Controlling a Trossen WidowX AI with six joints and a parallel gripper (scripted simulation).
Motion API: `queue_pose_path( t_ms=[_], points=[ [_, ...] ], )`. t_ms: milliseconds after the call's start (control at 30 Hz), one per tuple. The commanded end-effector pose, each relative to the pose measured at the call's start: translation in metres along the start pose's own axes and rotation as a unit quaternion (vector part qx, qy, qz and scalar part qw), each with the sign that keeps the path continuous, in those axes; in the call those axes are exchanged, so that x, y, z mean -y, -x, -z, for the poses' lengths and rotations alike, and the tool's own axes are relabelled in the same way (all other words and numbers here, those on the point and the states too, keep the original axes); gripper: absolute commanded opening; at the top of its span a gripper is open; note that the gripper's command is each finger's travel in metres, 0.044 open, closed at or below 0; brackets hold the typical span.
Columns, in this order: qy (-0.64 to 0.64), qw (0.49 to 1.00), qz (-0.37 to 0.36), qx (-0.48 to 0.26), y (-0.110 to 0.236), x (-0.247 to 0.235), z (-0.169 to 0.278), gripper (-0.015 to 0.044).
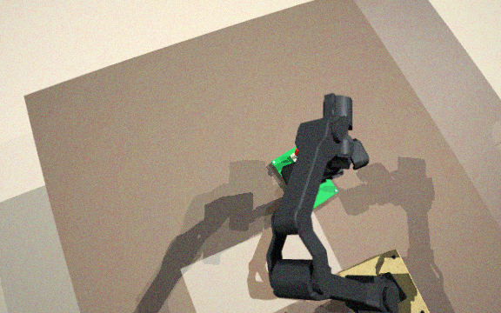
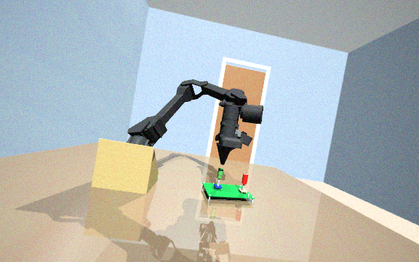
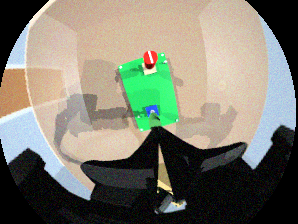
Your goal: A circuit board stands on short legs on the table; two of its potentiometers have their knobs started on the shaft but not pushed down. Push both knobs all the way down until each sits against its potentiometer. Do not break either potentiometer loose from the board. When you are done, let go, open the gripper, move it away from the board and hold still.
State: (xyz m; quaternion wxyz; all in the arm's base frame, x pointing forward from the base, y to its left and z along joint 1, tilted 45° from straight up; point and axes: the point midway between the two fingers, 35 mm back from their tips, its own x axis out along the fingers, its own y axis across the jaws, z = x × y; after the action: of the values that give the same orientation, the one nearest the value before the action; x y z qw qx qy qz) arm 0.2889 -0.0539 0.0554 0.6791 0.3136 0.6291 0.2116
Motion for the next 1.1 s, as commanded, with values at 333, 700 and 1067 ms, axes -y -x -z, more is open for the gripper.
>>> queue_pose_path(
  t_ms=[333,700,1067],
  points=[
    [-0.005,1.0,-0.004,-0.002,-0.0094,-0.0008,0.0018,0.0],
    [-0.005,1.0,-0.004,-0.002,-0.0114,-0.0008,0.0018,0.0],
    [-0.005,1.0,-0.004,-0.002,-0.0144,-0.0009,0.0018,0.0]
  ],
)
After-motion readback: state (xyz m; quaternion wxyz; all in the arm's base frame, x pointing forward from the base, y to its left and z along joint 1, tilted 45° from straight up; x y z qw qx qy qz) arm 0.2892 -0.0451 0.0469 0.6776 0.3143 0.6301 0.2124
